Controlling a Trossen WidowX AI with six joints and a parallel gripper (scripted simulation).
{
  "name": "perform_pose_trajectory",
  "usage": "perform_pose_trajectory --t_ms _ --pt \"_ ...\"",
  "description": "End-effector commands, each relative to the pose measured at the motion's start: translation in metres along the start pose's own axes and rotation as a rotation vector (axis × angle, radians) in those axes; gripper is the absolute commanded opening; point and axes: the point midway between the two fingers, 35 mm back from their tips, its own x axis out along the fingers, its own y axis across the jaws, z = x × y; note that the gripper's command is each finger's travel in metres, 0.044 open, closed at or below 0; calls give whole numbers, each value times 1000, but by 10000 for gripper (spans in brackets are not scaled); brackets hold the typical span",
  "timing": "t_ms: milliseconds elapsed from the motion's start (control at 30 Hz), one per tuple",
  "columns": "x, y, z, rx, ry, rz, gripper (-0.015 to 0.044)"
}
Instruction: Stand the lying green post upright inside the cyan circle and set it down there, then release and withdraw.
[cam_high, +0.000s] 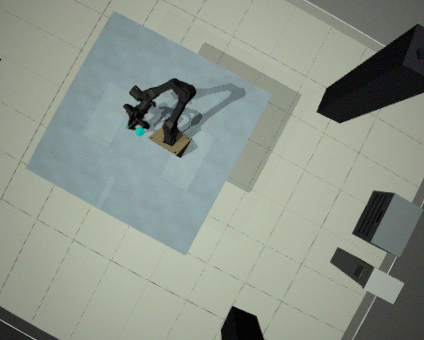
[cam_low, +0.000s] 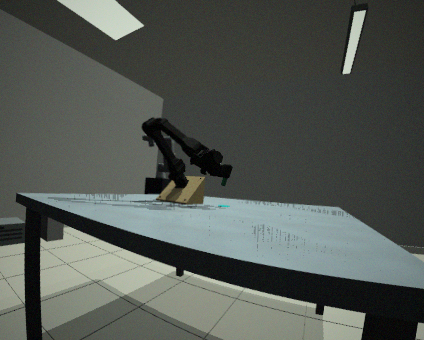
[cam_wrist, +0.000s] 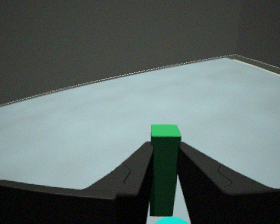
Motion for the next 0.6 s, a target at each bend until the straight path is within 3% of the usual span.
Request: perform_pose_trajectory --t_ms 0,567 --pt "-2 0 0 -16 -24 -16 23" --pt "-10 -2 3 -80 -112 -84 23"
